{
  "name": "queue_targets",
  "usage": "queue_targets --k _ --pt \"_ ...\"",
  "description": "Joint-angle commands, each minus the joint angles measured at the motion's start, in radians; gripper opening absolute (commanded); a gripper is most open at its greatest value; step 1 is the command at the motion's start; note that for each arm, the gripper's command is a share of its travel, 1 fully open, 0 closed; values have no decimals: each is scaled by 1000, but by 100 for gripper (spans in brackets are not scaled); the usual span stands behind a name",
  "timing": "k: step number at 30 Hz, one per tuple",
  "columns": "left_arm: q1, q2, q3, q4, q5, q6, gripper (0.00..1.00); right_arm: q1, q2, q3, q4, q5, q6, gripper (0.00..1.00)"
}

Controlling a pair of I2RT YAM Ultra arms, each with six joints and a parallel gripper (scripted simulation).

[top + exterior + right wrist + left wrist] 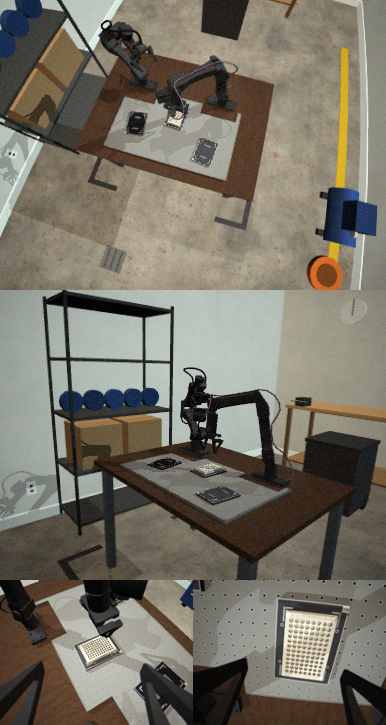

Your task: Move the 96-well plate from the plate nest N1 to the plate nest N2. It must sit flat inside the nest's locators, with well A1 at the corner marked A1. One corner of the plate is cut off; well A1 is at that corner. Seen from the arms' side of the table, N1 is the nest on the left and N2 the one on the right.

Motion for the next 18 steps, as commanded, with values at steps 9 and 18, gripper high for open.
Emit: queue_targets --k 9,18 --pt "128 -394 -106 175 -362 243 100 -48 367 -197 385 -46 -29 100" --pt "276 -595 -223 452 -391 503 100 -71 565 -300 578 -66 -37 100"
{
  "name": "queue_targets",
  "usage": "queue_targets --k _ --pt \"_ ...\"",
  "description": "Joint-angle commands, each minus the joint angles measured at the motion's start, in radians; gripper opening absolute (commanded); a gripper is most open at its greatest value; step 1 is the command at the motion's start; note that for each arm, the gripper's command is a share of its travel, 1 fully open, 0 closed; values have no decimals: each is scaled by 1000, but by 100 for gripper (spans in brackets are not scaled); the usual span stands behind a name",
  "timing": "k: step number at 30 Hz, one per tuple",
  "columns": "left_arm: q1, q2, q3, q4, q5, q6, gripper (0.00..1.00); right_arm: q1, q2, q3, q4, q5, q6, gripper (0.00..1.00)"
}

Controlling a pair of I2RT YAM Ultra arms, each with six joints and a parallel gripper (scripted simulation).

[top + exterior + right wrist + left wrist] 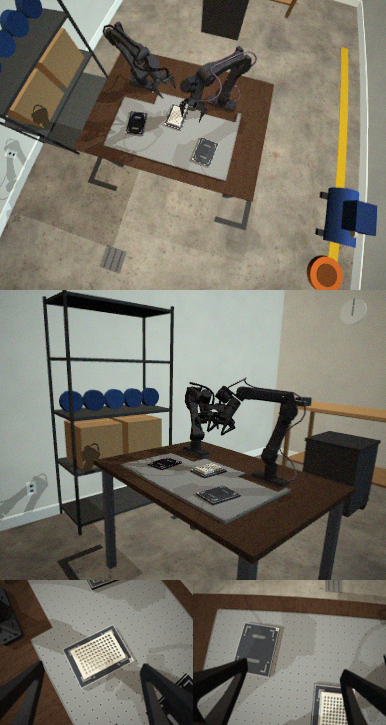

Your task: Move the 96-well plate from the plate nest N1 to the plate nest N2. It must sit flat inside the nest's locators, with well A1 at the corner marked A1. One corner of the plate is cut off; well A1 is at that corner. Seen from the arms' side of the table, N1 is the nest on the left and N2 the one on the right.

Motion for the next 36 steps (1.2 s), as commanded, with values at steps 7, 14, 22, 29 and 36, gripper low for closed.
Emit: queue_targets --k 7,14,22,29,36 --pt "223 -208 -125 442 48 359 100 -30 234 -117 253 -30 -17 100" --pt "386 -262 -208 685 201 475 100 -39 329 -160 335 -37 -19 100" --pt "591 -243 -284 934 391 517 100 -43 379 -178 342 -35 -17 100" --pt "661 -215 -308 1031 457 501 100 -43 379 -175 343 -35 -17 100" --pt "678 -214 -303 1028 455 498 100 -43 379 -175 343 -35 -17 100"
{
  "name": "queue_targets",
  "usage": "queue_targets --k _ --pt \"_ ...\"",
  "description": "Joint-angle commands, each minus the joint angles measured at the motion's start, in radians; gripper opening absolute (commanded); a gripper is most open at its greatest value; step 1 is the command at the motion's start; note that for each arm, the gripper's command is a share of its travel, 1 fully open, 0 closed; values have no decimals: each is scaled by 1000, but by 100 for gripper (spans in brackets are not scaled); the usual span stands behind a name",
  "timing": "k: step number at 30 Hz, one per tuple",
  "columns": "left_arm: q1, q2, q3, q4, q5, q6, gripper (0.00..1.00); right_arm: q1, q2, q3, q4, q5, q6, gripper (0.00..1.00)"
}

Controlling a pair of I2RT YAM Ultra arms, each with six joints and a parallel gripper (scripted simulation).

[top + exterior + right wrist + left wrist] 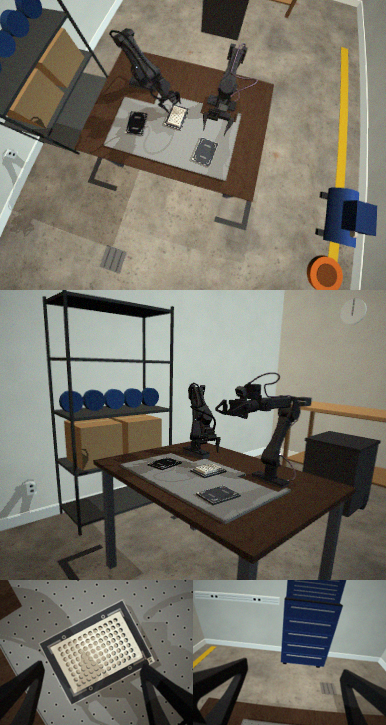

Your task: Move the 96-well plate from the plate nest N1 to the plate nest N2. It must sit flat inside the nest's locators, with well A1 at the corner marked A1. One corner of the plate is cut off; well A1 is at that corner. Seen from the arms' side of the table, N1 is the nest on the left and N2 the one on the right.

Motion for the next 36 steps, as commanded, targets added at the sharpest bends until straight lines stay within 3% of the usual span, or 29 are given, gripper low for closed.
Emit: queue_targets --k 1,9,19,23,25,29,36 --pt "9 -6 6 39 21 0 100 -4 0 2 8 -2 -2 100" --pt "-49 -38 33 -150 20 2 100 16 28 39 -107 72 158 100" --pt "-341 -206 142 -610 46 22 100 67 214 272 -378 147 525 100" --pt "-445 -258 195 -774 49 29 100 66 289 366 -475 136 636 100" --pt "-445 -258 195 -774 49 29 100 66 289 366 -475 136 636 100" --pt "-545 -316 257 -994 68 49 100 52 382 479 -604 109 778 100" --pt "-580 -405 350 -1297 89 85 100 30 529 658 -772 62 952 100"
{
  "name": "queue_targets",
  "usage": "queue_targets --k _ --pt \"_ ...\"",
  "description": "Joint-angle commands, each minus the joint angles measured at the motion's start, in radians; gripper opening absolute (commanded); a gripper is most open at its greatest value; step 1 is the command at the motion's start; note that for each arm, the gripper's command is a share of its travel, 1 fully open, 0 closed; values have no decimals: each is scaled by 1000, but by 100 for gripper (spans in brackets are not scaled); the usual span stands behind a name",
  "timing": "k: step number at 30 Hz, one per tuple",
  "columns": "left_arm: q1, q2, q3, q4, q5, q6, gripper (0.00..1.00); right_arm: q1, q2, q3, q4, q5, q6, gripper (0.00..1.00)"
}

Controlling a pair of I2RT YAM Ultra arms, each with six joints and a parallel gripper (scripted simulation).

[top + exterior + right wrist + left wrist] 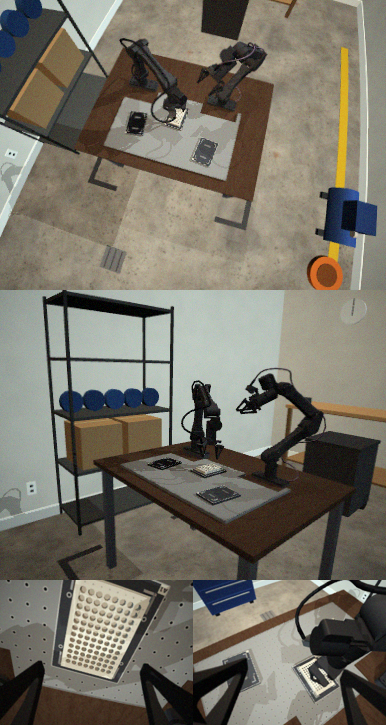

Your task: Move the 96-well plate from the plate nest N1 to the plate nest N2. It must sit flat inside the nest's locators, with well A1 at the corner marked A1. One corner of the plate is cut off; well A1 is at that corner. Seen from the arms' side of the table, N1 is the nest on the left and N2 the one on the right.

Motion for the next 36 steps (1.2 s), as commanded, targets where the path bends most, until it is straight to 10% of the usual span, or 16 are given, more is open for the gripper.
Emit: queue_targets --k 1,36 --pt "-5 -47 72 -205 21 32 100 -21 62 85 -135 -32 118 100" --pt "-490 -125 163 -395 -105 -51 100 -52 200 173 -151 -60 174 100"
